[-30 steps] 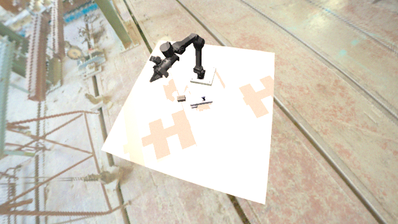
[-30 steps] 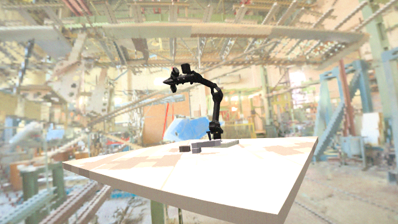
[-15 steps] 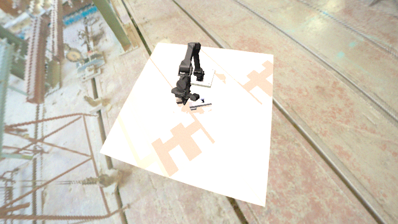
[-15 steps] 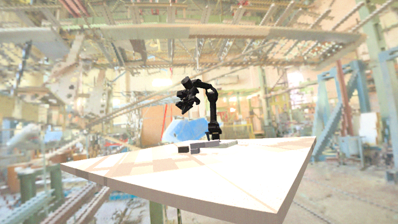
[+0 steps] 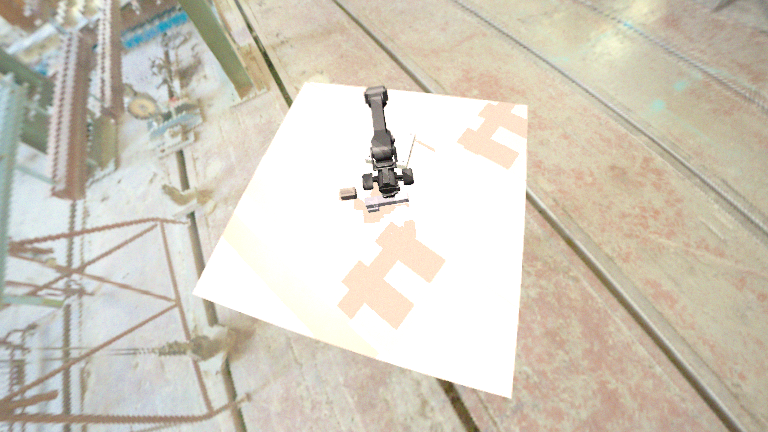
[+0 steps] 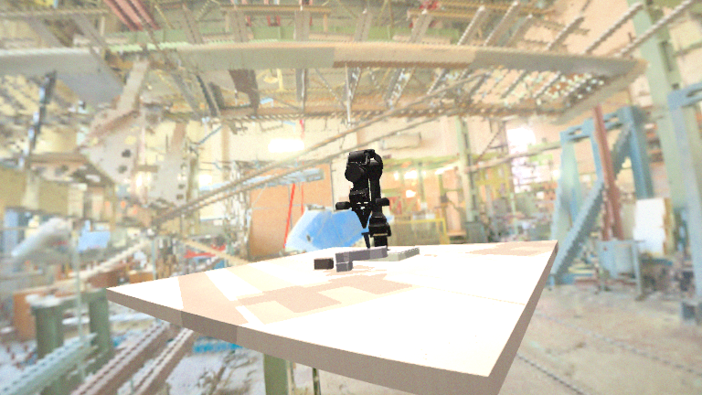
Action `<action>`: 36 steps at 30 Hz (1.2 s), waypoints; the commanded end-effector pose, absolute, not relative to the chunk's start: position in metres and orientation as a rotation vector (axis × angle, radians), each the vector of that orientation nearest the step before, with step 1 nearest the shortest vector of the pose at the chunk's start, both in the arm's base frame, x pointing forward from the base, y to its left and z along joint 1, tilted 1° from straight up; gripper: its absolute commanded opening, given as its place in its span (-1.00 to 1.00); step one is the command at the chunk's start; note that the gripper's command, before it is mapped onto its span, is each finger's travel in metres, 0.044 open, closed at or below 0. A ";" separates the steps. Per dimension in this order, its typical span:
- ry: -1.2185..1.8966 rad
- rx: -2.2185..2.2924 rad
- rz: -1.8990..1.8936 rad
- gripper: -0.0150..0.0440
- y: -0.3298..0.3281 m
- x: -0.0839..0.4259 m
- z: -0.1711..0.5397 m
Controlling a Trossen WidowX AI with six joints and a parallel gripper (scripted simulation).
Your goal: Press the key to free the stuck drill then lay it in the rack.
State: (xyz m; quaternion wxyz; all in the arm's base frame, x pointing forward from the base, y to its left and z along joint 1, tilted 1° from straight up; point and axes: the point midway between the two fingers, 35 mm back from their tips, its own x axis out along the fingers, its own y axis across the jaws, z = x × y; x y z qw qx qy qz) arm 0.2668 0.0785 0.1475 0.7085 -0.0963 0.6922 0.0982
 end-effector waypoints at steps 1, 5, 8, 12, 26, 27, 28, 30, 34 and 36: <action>1.556 -0.226 0.234 -0.49 0.079 0.263 0.145; 1.550 -0.222 0.229 -0.49 0.079 0.265 0.143; 1.554 -0.225 0.233 -0.49 0.079 0.264 0.138; 1.556 -0.226 0.234 -0.49 0.080 0.263 0.134; 1.556 -0.226 0.234 -0.49 0.080 0.265 0.128; 1.556 -0.226 0.234 -0.49 0.080 0.265 0.127; 1.556 -0.226 0.234 -0.49 0.080 0.265 0.127; 1.556 -0.226 0.234 -0.49 0.080 0.265 0.126; 1.556 -0.226 0.234 -0.49 0.080 0.265 0.125; 1.556 -0.226 0.234 -0.49 0.080 0.265 0.124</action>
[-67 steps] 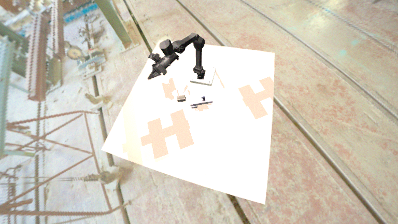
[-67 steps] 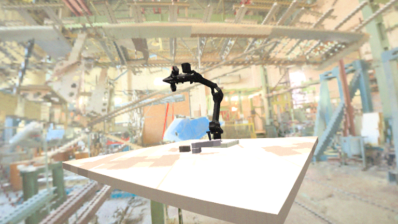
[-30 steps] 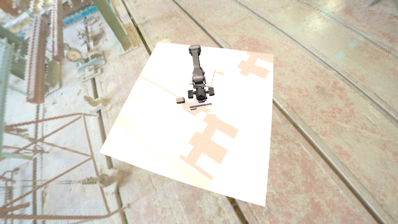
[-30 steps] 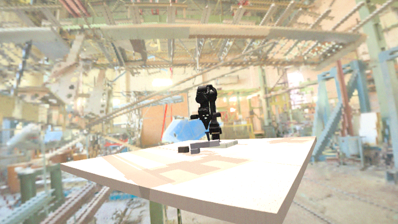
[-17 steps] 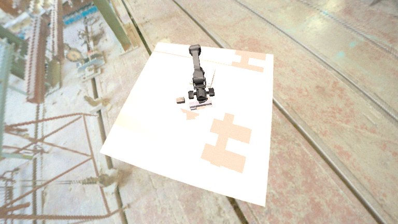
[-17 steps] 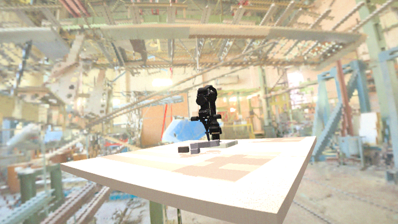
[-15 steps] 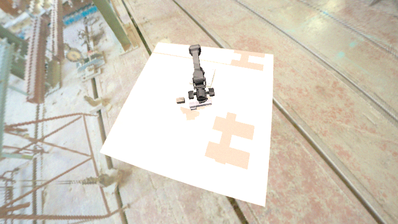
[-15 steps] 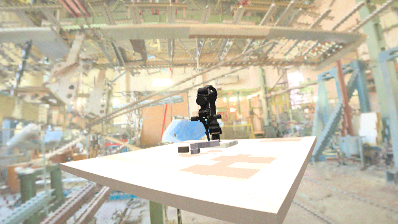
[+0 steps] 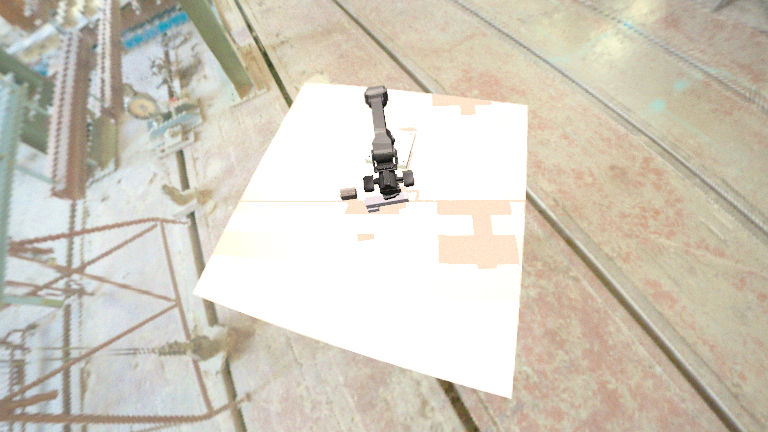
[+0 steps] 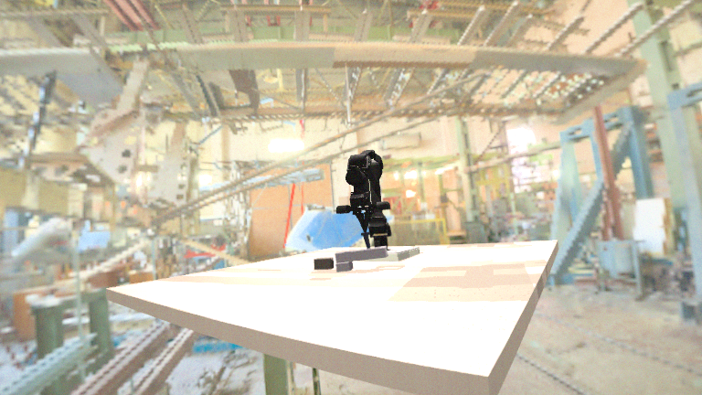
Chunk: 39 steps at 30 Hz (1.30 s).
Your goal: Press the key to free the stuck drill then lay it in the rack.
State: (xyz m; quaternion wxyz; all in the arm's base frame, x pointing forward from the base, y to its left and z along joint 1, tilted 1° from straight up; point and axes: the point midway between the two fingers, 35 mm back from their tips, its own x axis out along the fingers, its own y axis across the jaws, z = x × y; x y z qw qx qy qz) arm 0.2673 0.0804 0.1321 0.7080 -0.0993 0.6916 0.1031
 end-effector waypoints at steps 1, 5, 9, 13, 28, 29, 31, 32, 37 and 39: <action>1.556 -0.226 0.234 -0.49 0.080 0.265 0.124; 1.556 -0.226 0.234 -0.49 0.080 0.264 0.123; 1.556 -0.226 0.234 -0.49 0.080 0.262 0.122; 1.556 -0.226 0.234 -0.49 0.079 0.261 0.121; 1.556 -0.226 0.234 -0.49 0.079 0.259 0.115; 1.556 -0.226 0.234 -0.49 0.079 0.259 0.115; 1.556 -0.226 0.234 -0.49 0.079 0.259 0.114; 1.556 -0.226 0.234 -0.49 0.079 0.259 0.114; 1.556 -0.226 0.234 -0.49 0.079 0.259 0.112; 1.556 -0.226 0.234 -0.49 0.079 0.259 0.112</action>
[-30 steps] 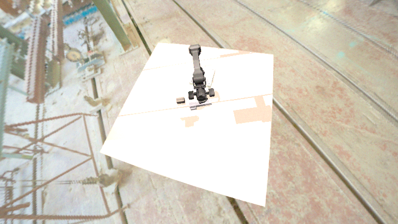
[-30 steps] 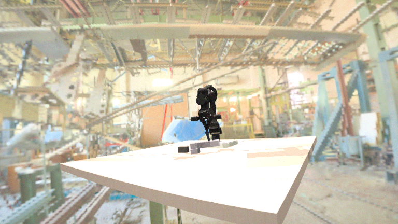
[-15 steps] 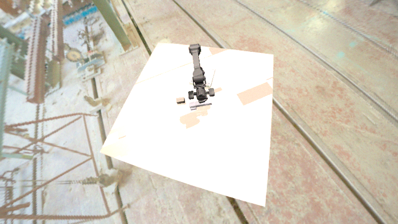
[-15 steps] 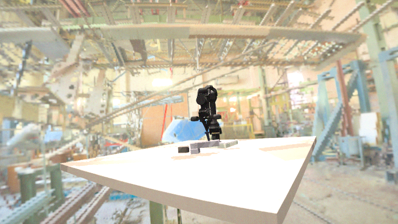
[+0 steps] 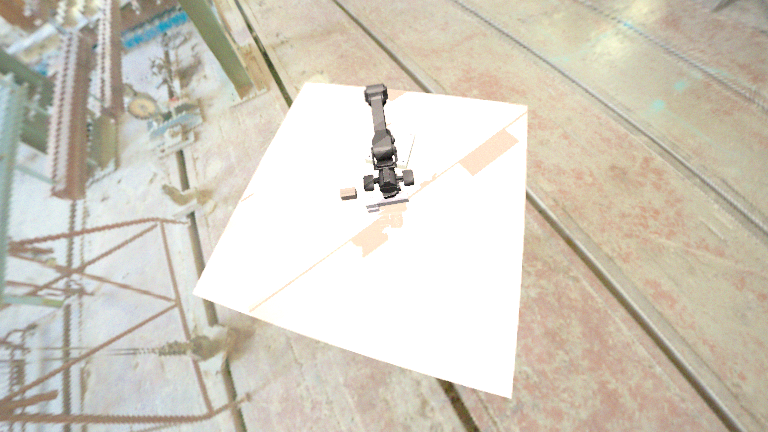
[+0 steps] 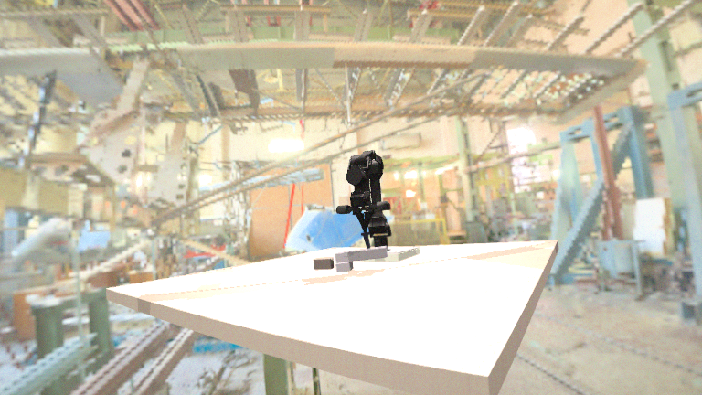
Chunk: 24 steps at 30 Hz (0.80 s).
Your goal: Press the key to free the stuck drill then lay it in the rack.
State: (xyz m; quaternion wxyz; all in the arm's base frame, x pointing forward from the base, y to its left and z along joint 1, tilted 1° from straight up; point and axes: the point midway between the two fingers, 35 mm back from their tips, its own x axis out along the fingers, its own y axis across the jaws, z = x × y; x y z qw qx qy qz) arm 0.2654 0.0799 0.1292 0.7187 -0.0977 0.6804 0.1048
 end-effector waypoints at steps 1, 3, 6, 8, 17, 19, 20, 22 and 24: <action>1.556 -0.226 0.234 -0.49 0.079 0.259 0.111; 1.556 -0.226 0.234 -0.49 0.079 0.258 0.111; 1.556 -0.226 0.234 -0.49 0.079 0.258 0.109; 1.556 -0.226 0.234 -0.49 0.079 0.258 0.109; 1.556 -0.226 0.234 -0.49 0.080 0.258 0.105; 1.556 -0.226 0.234 -0.49 0.080 0.258 0.105; 1.556 -0.226 0.234 -0.49 0.080 0.258 0.104; 1.556 -0.226 0.234 -0.49 0.080 0.258 0.103; 1.556 -0.226 0.234 -0.49 0.080 0.258 0.103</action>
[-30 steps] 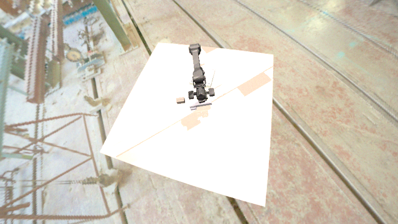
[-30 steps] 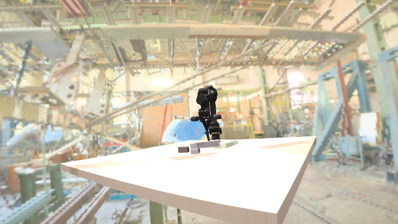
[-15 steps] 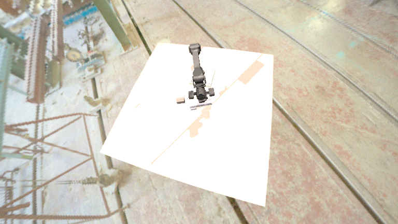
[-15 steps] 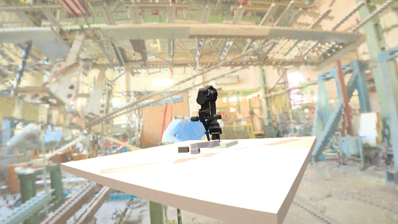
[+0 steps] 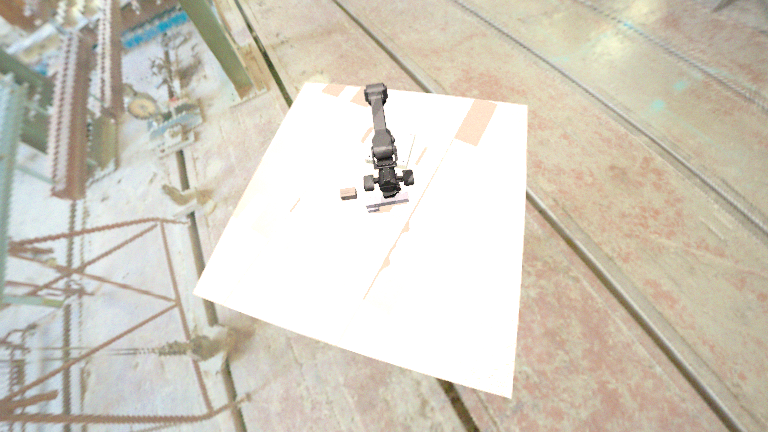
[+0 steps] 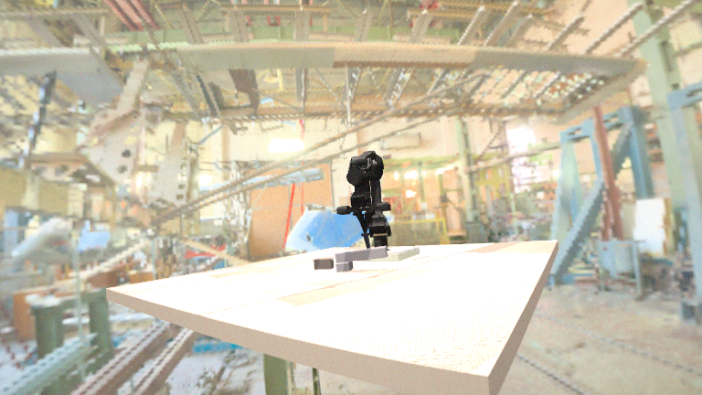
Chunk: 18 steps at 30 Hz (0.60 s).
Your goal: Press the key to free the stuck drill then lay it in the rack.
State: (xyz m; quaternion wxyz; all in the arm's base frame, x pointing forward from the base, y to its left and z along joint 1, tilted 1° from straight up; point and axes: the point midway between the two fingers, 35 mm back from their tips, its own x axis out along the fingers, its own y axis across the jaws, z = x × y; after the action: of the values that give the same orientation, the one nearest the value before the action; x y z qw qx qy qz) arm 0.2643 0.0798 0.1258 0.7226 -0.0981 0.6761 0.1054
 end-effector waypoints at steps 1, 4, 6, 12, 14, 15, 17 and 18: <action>1.556 -0.226 0.234 -0.49 0.080 0.258 0.102; 1.556 -0.226 0.234 -0.49 0.080 0.258 0.101; 1.556 -0.226 0.234 -0.49 0.080 0.258 0.100; 1.556 -0.226 0.234 -0.49 0.080 0.258 0.098; 1.556 -0.226 0.234 -0.49 0.080 0.258 0.097; 1.556 -0.226 0.234 -0.49 0.080 0.258 0.096; 1.556 -0.226 0.234 -0.40 0.081 0.258 0.098; 1.556 -0.226 0.234 -0.31 0.081 0.259 0.101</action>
State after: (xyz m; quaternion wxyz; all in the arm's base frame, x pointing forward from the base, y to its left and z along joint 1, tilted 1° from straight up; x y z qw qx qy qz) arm 0.2622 0.0809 0.1056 0.7106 -0.1016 0.6882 0.1059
